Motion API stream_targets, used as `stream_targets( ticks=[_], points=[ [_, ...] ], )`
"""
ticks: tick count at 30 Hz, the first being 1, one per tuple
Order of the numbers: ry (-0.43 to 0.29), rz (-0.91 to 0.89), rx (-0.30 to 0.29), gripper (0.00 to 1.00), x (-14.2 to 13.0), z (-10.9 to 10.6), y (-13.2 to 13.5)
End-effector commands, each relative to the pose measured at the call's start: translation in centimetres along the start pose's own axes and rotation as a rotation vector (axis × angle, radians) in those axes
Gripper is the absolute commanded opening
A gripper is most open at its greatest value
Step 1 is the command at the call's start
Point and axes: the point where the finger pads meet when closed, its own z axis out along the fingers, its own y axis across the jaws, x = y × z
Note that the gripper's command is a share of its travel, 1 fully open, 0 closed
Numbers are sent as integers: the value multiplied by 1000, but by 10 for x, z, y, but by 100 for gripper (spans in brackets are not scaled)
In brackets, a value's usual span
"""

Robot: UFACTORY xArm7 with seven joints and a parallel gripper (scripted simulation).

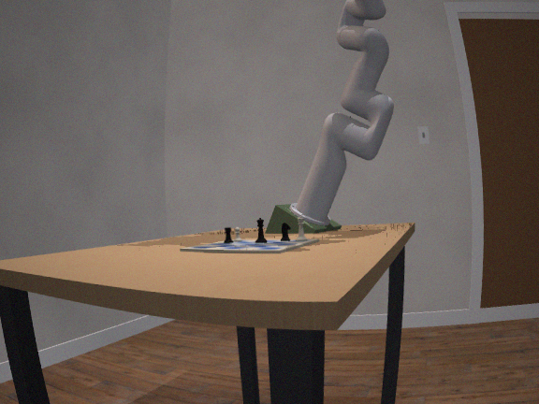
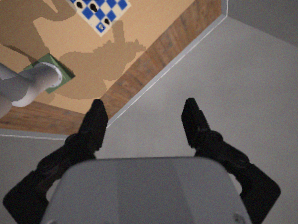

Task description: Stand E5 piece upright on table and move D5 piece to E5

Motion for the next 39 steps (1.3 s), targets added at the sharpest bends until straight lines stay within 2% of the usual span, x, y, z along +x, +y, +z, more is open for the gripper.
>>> stream_targets(
  ticks=[1, 2, 6, 39],
  points=[
    [88, -40, 53, 100, -32, 11, 13],
    [179, -82, 107, 100, -51, 24, 22],
    [179, -82, 107, 100, -62, 29, 27],
    [179, -82, 107, 100, -62, 29, 27]
  ],
)
